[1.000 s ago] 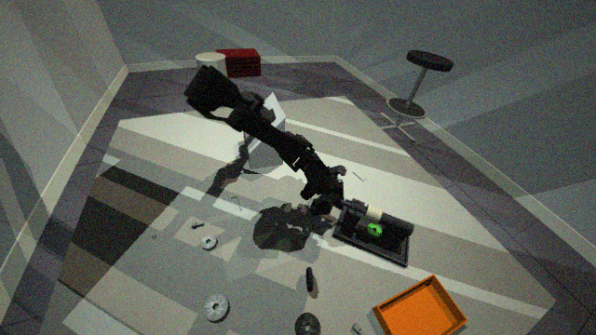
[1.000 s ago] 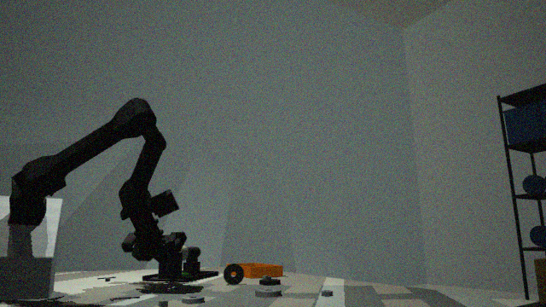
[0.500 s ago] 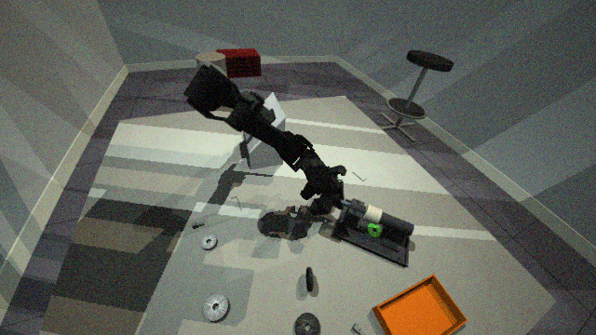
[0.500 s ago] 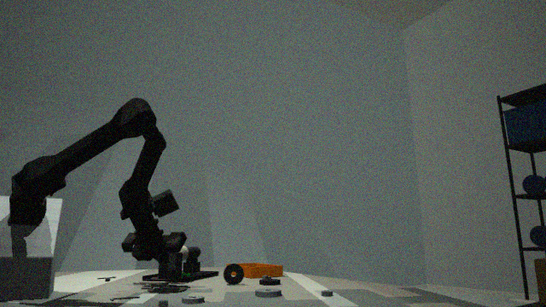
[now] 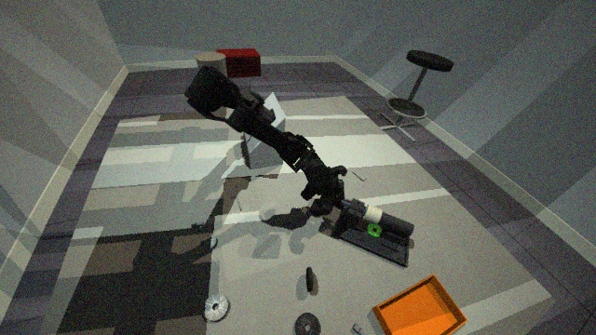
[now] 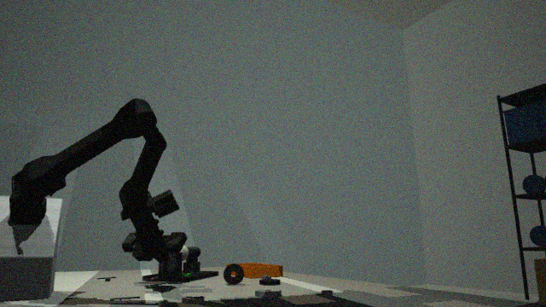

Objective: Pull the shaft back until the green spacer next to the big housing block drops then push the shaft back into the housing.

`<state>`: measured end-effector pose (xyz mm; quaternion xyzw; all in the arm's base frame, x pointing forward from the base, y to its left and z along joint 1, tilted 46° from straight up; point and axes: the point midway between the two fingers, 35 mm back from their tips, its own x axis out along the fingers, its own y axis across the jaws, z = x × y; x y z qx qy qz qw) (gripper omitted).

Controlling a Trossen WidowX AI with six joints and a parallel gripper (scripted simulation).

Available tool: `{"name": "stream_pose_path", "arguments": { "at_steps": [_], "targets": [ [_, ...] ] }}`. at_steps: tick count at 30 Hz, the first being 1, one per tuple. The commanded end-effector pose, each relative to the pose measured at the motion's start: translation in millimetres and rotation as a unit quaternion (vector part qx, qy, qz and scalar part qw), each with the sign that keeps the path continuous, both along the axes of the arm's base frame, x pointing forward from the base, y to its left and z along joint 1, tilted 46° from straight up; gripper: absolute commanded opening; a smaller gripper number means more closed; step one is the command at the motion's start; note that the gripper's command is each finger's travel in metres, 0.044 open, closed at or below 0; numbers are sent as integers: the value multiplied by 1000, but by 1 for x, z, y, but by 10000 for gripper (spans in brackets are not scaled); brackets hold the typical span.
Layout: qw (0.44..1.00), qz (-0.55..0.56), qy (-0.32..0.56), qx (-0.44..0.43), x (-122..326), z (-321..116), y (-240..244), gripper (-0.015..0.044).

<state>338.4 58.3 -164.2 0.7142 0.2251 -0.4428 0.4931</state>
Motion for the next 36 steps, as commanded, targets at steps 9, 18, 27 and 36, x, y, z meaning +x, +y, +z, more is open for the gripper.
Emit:
{"name": "stream_pose_path", "arguments": {
  "at_steps": [9, 18, 27, 36],
  "targets": [
    [1000, 1, -1, 3, 0, 0, 0, 0],
    [1000, 1, -1, 3, 0, 0, 0, 0],
    [1000, 1, -1, 3, -1, 1, -1, 0],
    [1000, 1, -1, 3, -1, 1, -1, 0]
  ]
}}
